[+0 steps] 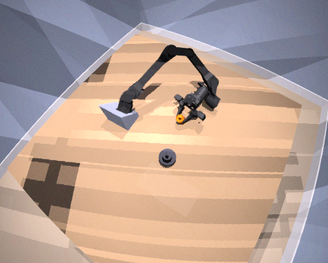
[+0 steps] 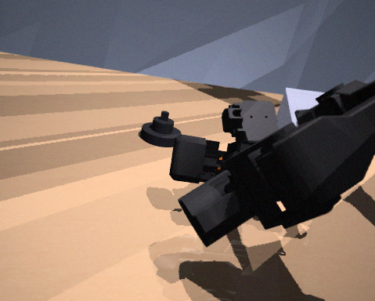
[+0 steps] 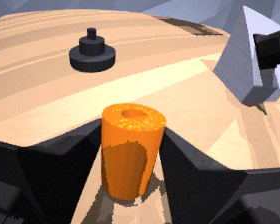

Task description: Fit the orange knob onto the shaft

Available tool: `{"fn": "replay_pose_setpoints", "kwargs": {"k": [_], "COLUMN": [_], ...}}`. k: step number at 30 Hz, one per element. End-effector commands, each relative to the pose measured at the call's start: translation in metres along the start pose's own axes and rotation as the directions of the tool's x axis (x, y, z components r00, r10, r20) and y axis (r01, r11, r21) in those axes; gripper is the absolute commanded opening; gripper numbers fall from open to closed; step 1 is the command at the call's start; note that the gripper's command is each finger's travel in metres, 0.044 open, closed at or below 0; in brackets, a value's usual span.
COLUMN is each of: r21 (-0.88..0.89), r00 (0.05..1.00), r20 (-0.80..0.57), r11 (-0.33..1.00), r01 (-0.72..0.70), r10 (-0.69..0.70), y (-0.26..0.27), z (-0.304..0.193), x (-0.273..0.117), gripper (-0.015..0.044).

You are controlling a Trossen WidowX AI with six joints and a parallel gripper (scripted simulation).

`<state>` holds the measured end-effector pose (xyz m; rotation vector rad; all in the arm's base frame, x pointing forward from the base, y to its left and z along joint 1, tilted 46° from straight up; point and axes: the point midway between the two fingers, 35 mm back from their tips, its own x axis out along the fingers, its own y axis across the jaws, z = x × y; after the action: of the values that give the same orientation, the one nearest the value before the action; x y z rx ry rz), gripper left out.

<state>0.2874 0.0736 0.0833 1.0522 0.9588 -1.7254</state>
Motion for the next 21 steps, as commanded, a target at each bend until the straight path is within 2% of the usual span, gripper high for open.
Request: {"fn": "replay_pose_setpoints", "kwargs": {"k": [1,4,21], "r21": [0.003,0.000,0.000], "r00": [1.000,1.000,1.000], "r20": [0.014,0.003,0.003], "r11": [1.000,1.000,1.000], "r01": [0.003,0.000,0.000], "r10": [-0.003,0.000,0.000], "y": [0.0004,0.0000,0.0000], "z": [-0.0004,-0.0001,-0.0001], "x": [-0.0004,-0.0003,-0.0003], "gripper": [0.0180,0.0259,0.0260]}}
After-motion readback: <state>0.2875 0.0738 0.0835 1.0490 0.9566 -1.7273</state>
